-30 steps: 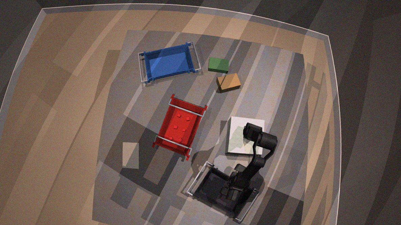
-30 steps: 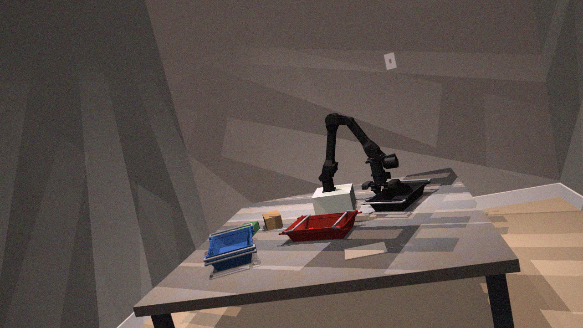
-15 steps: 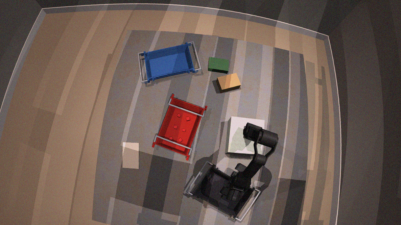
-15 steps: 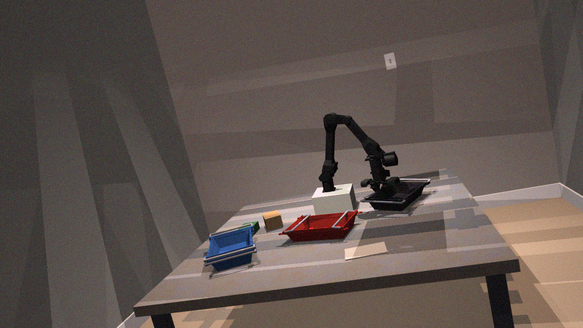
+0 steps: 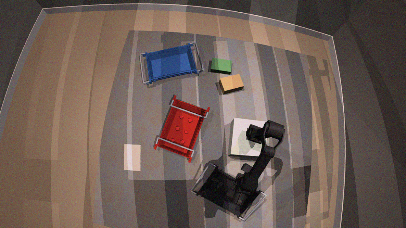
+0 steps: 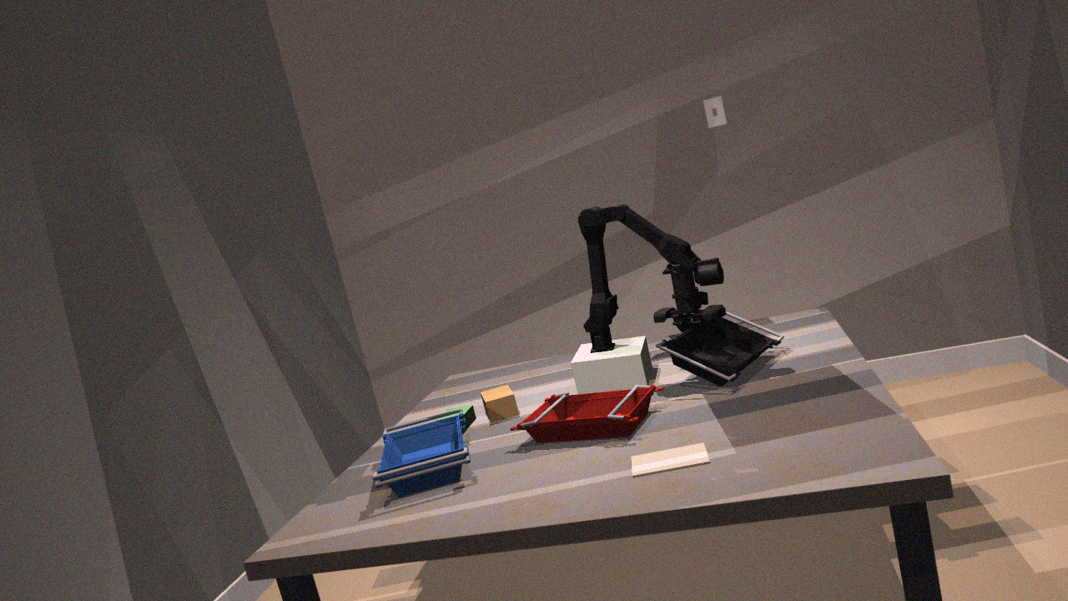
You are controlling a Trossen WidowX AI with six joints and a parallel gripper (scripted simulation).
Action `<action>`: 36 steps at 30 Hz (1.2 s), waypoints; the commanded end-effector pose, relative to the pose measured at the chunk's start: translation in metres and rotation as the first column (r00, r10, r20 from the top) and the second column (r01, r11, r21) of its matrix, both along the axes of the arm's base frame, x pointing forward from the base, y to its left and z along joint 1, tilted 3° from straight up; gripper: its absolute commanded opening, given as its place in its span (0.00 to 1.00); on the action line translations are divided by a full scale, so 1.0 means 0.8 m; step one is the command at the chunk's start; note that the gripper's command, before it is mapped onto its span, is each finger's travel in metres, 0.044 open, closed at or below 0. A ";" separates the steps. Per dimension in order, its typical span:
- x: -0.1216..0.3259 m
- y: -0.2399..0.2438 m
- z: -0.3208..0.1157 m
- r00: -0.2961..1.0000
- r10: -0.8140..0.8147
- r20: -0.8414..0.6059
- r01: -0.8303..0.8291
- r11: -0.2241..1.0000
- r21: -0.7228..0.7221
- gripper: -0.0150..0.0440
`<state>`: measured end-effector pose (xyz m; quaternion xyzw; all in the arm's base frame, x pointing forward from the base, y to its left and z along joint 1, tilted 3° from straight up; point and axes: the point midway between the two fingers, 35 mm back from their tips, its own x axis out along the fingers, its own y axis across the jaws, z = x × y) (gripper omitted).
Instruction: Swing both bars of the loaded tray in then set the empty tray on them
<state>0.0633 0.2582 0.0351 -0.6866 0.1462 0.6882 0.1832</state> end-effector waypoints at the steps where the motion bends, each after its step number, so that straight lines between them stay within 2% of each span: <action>1: 0.002 0.007 0.012 1.000 0.002 0.008 -0.002 1.000 0.028 0.25; 13: 0.003 0.012 0.019 1.000 0.002 0.008 -0.002 1.000 0.028 0.25; 36: 0.017 0.068 0.128 1.000 0.002 0.009 -0.002 0.999 0.033 0.25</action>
